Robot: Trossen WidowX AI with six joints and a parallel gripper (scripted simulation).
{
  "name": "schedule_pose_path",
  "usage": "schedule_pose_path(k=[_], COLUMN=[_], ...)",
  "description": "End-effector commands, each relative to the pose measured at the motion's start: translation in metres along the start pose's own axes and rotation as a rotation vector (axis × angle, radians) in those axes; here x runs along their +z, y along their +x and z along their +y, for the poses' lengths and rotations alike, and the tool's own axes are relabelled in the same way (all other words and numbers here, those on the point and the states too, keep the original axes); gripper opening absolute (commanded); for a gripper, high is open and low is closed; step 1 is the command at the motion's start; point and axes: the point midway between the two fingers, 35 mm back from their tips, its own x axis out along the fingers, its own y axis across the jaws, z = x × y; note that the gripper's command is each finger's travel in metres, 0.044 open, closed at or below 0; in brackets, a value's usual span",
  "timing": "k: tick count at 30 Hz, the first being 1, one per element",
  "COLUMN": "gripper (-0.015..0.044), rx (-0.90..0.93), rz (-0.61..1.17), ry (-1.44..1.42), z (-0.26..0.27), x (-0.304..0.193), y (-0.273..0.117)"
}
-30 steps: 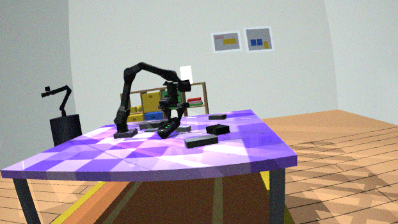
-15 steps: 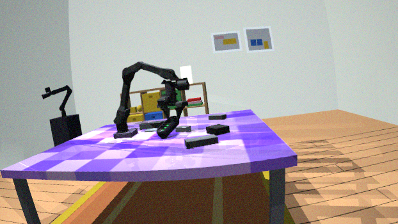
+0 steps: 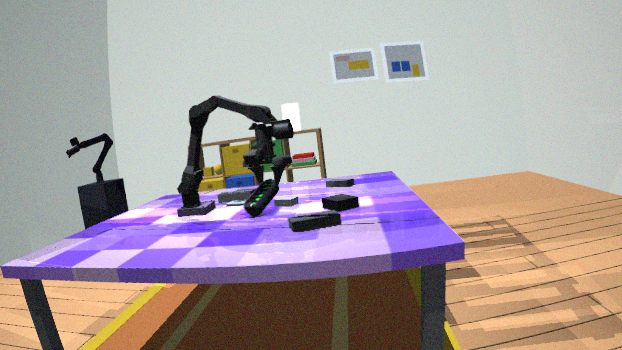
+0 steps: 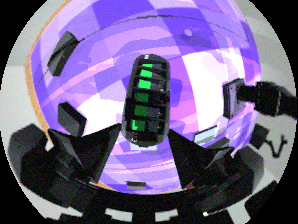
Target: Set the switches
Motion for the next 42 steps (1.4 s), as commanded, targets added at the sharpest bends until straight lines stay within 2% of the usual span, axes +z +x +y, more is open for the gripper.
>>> schedule_pose_path(k=[1, 42], gripper=[0.0336, 0.0336], rx=[0.006, 0.006], rz=[0.007, 0.082], ry=[0.0, 0.0], z=[0.0, 0.0], x=[0.005, 0.034], y=[-0.005, -0.023])
